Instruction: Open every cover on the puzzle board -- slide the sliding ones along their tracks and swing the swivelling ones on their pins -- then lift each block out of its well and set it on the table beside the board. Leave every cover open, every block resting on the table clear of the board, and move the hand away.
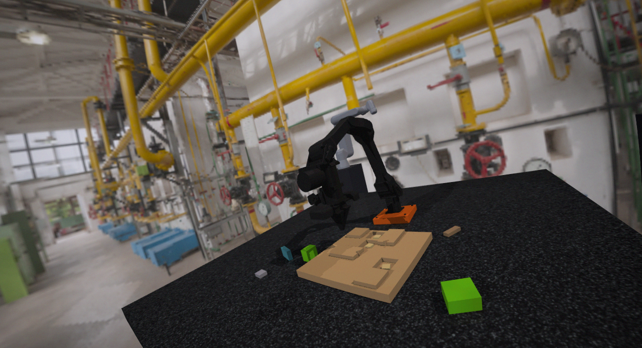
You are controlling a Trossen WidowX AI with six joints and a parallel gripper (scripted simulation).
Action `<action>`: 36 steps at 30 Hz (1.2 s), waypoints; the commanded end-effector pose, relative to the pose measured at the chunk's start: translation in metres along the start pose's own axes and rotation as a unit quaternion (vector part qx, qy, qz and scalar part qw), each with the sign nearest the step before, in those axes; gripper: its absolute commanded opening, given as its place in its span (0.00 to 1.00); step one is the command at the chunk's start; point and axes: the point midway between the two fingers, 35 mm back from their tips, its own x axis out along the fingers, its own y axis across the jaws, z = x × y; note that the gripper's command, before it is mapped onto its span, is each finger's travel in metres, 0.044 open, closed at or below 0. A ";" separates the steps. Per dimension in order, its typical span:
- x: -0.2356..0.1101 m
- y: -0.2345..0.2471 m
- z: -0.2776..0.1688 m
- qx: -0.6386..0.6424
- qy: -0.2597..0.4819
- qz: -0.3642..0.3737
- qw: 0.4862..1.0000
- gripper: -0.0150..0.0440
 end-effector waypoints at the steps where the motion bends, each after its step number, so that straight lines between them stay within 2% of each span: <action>1: -0.001 0.003 0.002 0.016 -0.003 0.001 1.000 0.25; 36: 0.007 0.003 0.002 0.016 -0.003 0.001 1.000 0.25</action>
